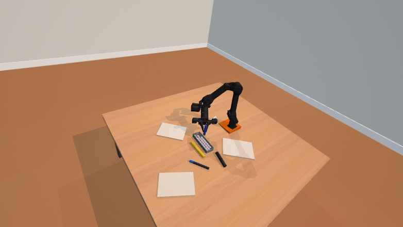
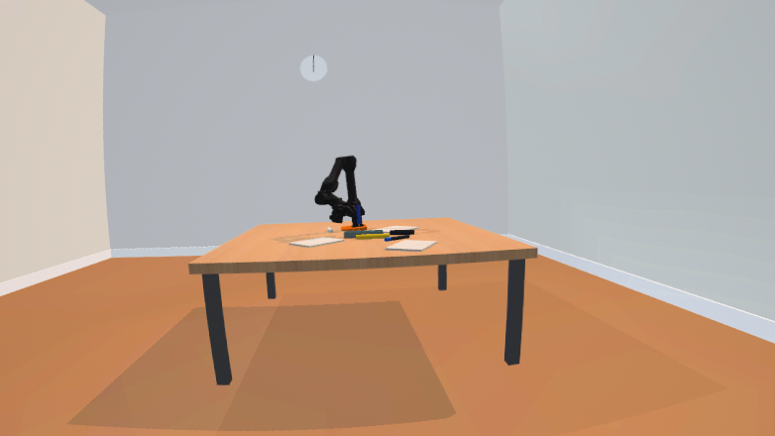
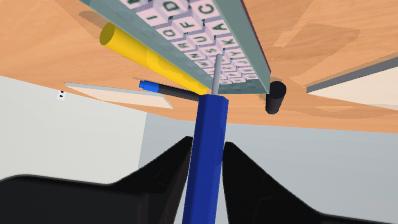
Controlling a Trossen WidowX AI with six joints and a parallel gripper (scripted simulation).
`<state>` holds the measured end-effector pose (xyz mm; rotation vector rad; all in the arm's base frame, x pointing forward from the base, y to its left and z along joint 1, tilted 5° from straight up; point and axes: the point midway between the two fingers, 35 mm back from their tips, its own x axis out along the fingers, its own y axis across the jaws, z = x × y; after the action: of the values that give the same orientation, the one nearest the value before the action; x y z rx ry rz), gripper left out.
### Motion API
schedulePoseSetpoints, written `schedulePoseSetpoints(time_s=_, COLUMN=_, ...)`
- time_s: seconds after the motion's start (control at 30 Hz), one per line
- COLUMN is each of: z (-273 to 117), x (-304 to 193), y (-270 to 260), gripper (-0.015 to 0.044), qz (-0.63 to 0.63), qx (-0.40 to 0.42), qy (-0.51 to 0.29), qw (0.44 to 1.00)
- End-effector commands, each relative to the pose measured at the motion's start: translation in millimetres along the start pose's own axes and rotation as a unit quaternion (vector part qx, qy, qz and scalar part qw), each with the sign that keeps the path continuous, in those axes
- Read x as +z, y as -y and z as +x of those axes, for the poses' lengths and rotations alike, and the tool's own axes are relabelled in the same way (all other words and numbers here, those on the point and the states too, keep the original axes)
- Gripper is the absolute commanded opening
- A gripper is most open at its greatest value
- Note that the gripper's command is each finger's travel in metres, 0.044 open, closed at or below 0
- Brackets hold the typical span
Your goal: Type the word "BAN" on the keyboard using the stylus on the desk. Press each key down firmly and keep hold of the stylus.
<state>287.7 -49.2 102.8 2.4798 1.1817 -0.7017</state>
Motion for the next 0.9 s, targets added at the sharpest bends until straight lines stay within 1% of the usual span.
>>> schedulePoseSetpoints(time_s=0.0, z=-7.8, x=-14.8, y=-1.4, gripper=0.0081, qz=-0.005, qx=0.003, qy=-0.003, qw=1.0)
schedulePoseSetpoints(time_s=0.4, z=-6.6, x=-12.0, y=-0.2, gripper=0.0084, qz=-0.004, qx=0.002, qy=0.0, qw=1.0)
schedulePoseSetpoints(time_s=0.5, z=-6.6, x=-12.0, y=-0.2, gripper=0.0064, qz=-0.004, qx=0.002, qy=0.0, qw=1.0)
schedulePoseSetpoints(time_s=0.57, z=-4.9, x=-13.1, y=-1.1, gripper=0.0012, qz=-0.004, qx=0.002, qy=0.0, qw=1.0)
schedulePoseSetpoints(time_s=0.6, z=-3.3, x=-14.2, y=-2.0, gripper=0.0, qz=-0.005, qx=0.002, qy=0.0, qw=1.0)
schedulePoseSetpoints(time_s=0.87, z=23.7, x=-35.6, y=-14.4, gripper=0.0, qz=-0.005, qx=0.004, qy=-0.003, qw=1.0)
